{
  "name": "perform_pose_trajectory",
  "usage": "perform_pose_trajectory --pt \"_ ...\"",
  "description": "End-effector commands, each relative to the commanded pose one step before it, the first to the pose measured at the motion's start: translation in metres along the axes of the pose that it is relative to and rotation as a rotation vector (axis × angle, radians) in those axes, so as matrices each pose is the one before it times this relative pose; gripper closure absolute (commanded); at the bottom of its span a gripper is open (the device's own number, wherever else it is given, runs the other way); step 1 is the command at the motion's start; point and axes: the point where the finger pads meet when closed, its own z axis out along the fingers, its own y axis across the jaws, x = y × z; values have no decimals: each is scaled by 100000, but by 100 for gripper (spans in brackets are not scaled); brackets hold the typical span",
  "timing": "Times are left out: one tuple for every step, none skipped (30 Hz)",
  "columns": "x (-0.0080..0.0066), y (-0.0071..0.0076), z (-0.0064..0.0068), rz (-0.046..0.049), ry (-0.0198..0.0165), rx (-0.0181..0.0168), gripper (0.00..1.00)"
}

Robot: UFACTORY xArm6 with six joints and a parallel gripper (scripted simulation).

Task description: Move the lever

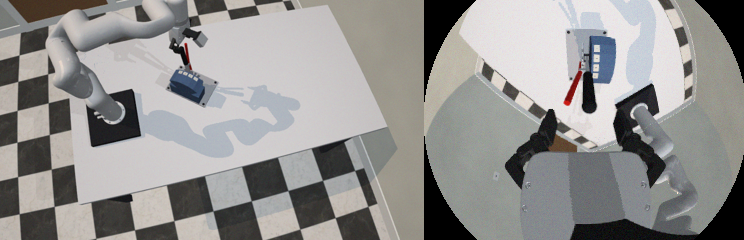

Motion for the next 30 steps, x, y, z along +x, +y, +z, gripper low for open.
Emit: perform_pose_trajectory --pt "39 -49 240 16 229 371 0" --pt "0 0 125 0 0 0 0" --pt "0 0 135 0 0 0 0" --pt "0 0 0 0 0 0 0" --pt "0 0 0 0 0 0 0" --pt "0 0 146 0 0 0 0" --pt "0 0 154 0 0 0 0" --pt "0 0 163 0 0 0 0" --pt "0 0 172 0 0 0 0" --pt "0 0 179 0 0 0 0" --pt "0 0 187 0 0 0 0" --pt "0 0 193 0 0 0 0" --pt "0 1 198 0 0 0 0" --pt "0 -1 205 0 0 0 0" --pt "0 0 207 0 0 0 0" --pt "0 0 212 0 0 0 0" --pt "0 0 214 0 0 0 0" --pt "0 0 214 0 0 0 0" --pt "0 0 214 0 0 0 0" --pt "0 0 212 0 0 0 0" --pt "0 0 0 0 0 0 0" --pt "0 0 0 0 0 0 0" --pt "0 0 209 0 0 0 0" --pt "0 1 205 0 0 0 0" --pt "0 -1 201 0 0 0 0" --pt "0 0 195 0 0 0 0" --pt "0 0 189 0 0 0 0" --pt "0 0 182 0 0 0 0" --pt "0 1 174 0 0 0 0" --pt "0 -1 165 0 0 0 0"
